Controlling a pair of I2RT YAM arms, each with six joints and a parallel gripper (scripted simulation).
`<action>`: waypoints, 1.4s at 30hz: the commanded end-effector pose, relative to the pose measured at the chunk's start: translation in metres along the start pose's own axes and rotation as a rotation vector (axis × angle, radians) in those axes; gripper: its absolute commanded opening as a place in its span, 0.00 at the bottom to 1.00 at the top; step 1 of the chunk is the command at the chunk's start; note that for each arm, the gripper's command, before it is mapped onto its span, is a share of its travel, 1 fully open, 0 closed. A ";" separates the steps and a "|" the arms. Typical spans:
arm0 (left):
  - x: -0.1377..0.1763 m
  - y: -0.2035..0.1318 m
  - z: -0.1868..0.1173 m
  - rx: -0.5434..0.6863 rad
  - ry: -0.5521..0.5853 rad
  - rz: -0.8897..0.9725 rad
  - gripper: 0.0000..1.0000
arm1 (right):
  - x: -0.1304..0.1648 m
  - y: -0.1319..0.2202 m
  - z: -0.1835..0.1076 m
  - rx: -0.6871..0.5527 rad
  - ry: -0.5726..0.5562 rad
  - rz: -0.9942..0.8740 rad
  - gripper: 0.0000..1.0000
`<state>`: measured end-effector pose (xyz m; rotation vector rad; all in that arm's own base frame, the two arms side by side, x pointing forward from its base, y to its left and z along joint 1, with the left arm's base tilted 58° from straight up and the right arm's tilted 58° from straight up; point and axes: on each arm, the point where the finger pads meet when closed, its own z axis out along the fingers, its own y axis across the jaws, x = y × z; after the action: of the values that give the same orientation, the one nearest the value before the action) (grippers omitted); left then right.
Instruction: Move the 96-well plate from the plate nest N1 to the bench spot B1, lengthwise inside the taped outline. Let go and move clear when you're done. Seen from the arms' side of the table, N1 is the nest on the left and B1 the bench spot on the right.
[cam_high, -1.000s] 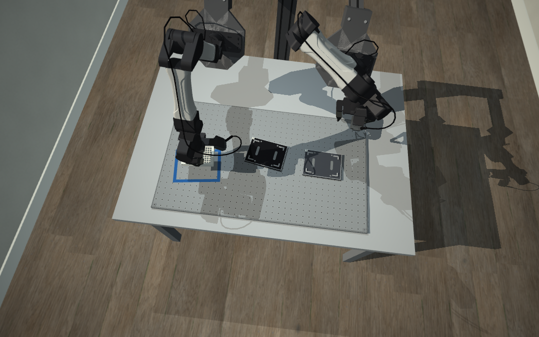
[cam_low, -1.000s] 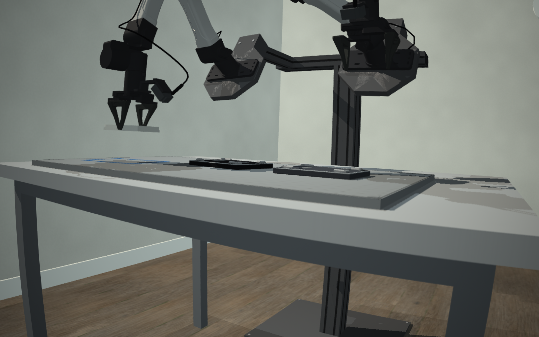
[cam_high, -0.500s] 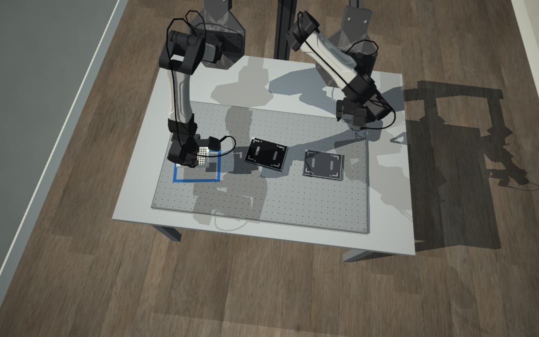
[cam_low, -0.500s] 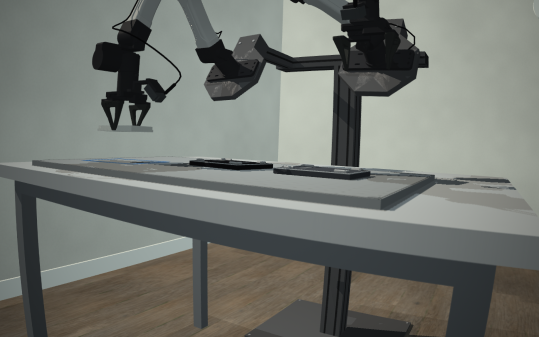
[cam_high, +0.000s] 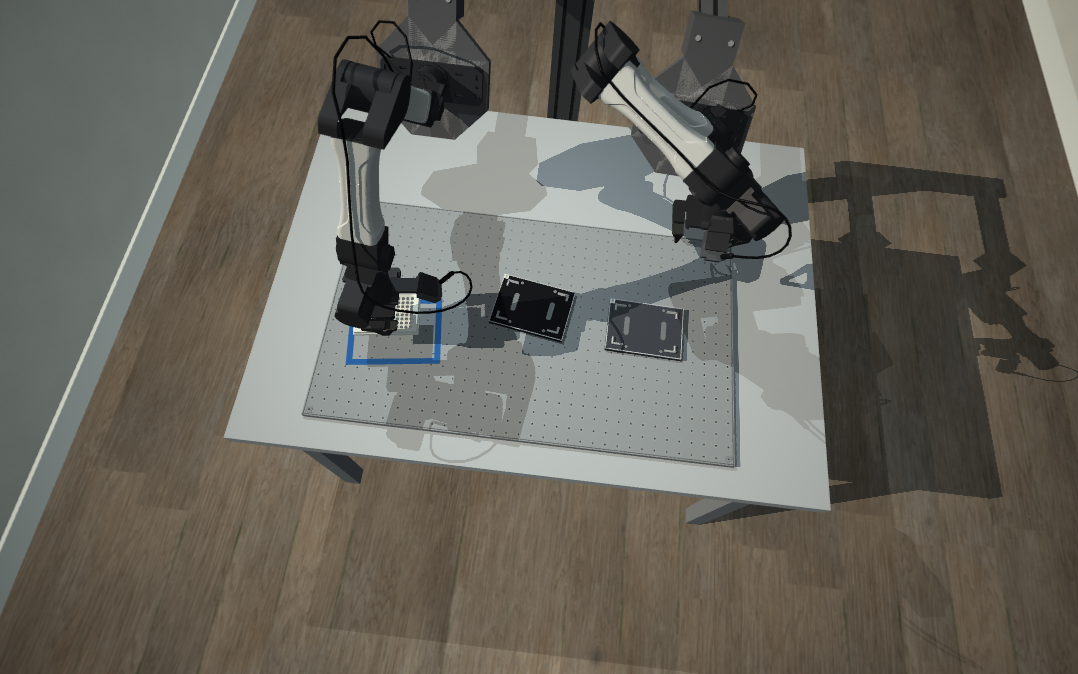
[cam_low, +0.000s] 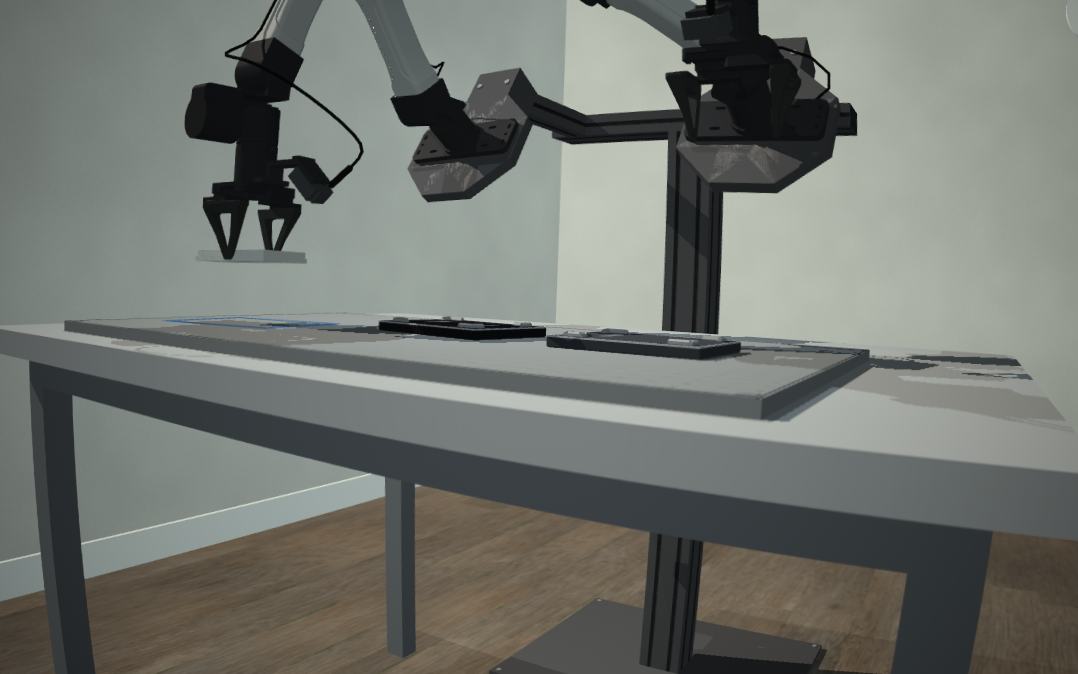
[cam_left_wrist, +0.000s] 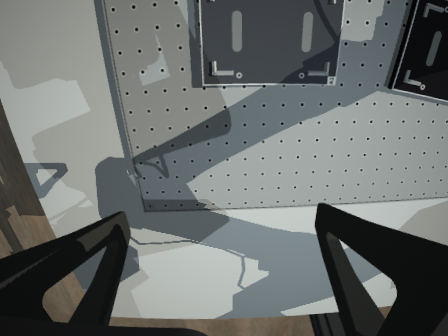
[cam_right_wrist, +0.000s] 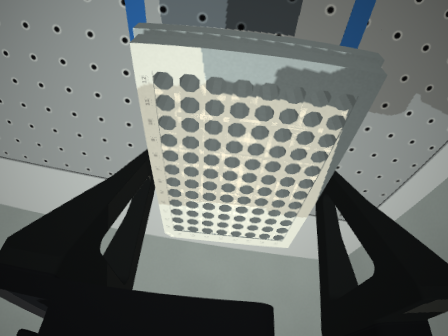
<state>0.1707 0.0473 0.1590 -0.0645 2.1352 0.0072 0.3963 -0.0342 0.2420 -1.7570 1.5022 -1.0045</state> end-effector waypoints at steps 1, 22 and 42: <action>-0.002 -0.001 -0.001 0.005 -0.007 0.009 1.00 | -0.003 0.004 -0.005 -0.002 0.002 -0.008 0.00; -0.002 -0.001 -0.001 0.005 -0.007 0.009 1.00 | -0.002 -0.001 0.021 -0.003 0.002 -0.002 0.00; -0.002 -0.001 -0.001 0.005 -0.007 0.009 1.00 | -0.001 -0.004 0.051 -0.005 0.003 0.002 0.00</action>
<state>0.1707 0.0473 0.1590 -0.0645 2.1352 0.0072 0.4306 -0.0346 0.2141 -1.7793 1.5171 -0.9828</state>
